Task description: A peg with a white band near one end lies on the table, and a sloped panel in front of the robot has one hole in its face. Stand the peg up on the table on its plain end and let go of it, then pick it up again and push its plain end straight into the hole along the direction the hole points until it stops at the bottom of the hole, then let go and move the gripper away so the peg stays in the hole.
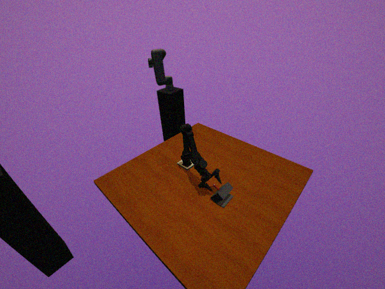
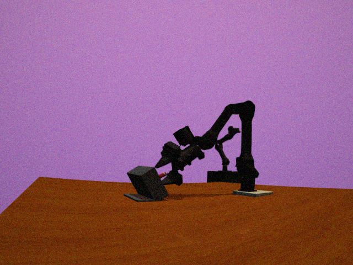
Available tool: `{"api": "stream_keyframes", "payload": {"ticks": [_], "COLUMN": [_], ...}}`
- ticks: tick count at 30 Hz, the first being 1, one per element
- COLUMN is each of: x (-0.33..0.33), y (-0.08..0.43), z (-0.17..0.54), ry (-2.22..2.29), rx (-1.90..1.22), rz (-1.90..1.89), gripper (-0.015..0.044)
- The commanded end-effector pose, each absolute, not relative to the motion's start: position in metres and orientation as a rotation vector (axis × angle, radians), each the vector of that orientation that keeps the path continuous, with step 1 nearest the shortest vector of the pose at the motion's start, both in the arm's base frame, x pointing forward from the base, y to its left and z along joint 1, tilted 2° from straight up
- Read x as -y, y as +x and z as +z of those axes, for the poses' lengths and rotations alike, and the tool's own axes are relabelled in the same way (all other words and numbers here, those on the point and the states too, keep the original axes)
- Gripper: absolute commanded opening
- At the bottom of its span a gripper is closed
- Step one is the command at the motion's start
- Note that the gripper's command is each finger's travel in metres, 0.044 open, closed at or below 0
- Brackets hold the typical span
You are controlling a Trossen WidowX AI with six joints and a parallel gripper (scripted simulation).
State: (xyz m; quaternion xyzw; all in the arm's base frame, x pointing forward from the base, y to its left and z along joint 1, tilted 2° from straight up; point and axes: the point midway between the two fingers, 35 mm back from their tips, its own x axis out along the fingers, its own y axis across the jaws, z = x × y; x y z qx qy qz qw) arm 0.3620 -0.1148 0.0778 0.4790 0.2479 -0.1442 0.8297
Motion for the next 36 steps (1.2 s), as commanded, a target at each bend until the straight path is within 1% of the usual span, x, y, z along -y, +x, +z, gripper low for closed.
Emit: {"api": "stream_keyframes", "payload": {"ticks": [1,36], "x": [0.115,0.119], "y": [0.359,0.329], "z": [0.082,0.105], "ry": [1.013,1.012], "rx": [-0.524,-0.523], "rz": [-0.3,-0.305], "gripper": [0.044,0.044]}}
